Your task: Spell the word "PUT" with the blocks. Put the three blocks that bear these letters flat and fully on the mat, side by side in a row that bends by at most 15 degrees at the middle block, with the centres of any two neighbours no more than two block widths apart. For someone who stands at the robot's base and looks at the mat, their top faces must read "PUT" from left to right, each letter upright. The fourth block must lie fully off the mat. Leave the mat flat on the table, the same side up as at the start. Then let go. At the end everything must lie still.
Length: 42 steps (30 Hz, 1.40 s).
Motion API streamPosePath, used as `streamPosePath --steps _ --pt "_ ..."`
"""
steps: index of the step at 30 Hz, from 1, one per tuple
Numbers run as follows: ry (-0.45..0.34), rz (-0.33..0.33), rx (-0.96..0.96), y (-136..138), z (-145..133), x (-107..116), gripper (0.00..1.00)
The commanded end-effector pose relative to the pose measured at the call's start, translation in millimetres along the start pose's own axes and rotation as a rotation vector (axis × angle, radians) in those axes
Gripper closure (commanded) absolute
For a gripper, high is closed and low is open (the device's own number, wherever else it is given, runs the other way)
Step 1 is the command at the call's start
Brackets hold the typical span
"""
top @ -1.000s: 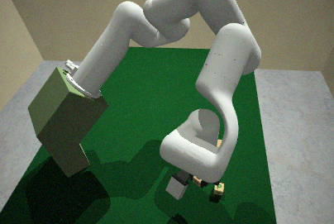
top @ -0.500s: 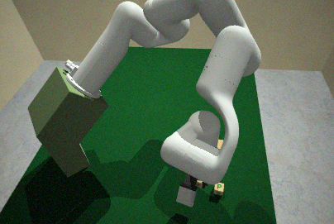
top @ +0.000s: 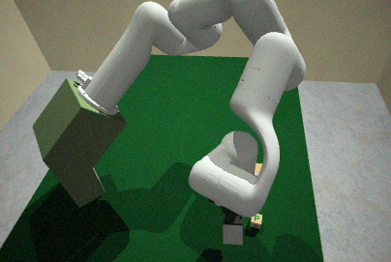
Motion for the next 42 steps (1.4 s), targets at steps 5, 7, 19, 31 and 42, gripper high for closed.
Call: streamPosePath --steps 5,7,19,31,42 --pt "0.008 0.015 0.225 0 1 -3 0.73" --pt "0.009 0.014 0.269 0 1 -4 0.73" --pt "0.010 0.013 0.519 -1 1 -8 0.73" --pt "0.012 0.012 0.768 0 0 -12 0.73" --pt "0.014 0.011 0.987 0 0 -16 0.73"
Point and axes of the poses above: the point where the finger pads meet when closed, its own x axis back along the fingers, its own y axis across the jaws, z = x × y, the point moved 1 cm from there along x, back along the fingers, and after that the axes turned 1 degree about x, right-handed, at the moved point
